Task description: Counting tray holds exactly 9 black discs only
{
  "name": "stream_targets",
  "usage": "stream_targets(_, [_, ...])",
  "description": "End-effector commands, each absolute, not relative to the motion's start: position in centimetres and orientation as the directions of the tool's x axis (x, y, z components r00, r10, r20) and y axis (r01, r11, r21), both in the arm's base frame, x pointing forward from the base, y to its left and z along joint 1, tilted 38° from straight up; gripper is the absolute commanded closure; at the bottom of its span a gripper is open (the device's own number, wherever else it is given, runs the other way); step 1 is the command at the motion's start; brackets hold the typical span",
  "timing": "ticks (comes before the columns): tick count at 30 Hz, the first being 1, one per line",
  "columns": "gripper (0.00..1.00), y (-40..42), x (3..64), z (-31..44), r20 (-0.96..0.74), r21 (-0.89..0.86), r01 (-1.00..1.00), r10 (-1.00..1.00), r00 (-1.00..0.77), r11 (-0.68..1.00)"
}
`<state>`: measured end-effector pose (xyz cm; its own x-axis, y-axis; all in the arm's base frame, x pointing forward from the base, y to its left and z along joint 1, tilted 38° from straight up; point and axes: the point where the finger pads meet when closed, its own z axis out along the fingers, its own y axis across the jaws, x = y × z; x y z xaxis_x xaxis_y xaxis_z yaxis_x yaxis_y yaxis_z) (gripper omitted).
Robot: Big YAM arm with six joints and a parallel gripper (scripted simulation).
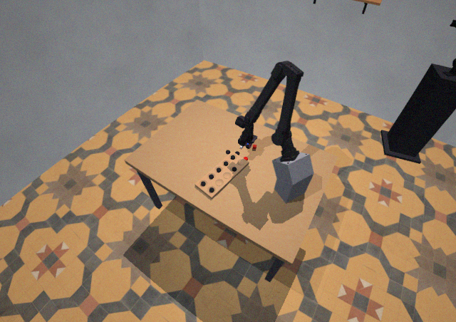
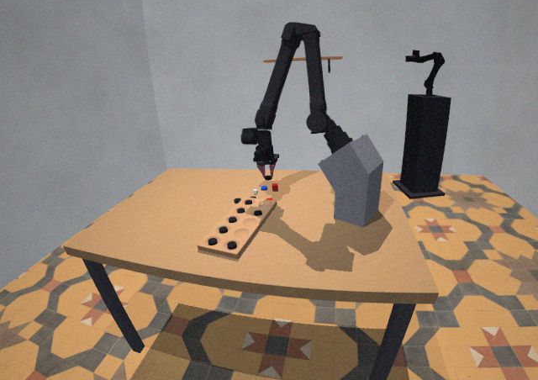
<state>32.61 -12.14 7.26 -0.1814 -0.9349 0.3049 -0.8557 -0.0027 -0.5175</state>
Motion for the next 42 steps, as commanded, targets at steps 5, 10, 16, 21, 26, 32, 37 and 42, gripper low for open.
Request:
stream_targets(5, [1.0,-3.2,39.0,6.6,0.254,-0.503,-0.864,-0.949,-0.188,0.037])
stream_targets(10, [1.0,0.7,40.3,5.8,0.256,-0.498,-0.866,-0.948,-0.188,0.038])
stream_targets(16, [1.0,11.0,41.9,3.6,0.271,-0.514,-0.858,-0.944,-0.186,0.022])
stream_targets(21, [1.0,17.7,41.4,2.0,0.28,-0.543,-0.84,-0.942,-0.183,0.002])
stream_targets(26, [1.0,17.7,41.7,1.6,0.281,-0.55,-0.835,-0.936,-0.213,0.025])
stream_targets(32, [1.0,17.5,42.8,0.5,0.262,-0.562,-0.826,-0.941,-0.216,0.033])
stream_targets(37, [1.0,15.3,45.2,-4.1,0.281,-0.552,-0.834,-0.939,-0.196,0.009])
stream_targets(42, [1.0,16.2,45.3,-5.3,0.284,-0.552,-0.834,-0.945,-0.164,-0.021])
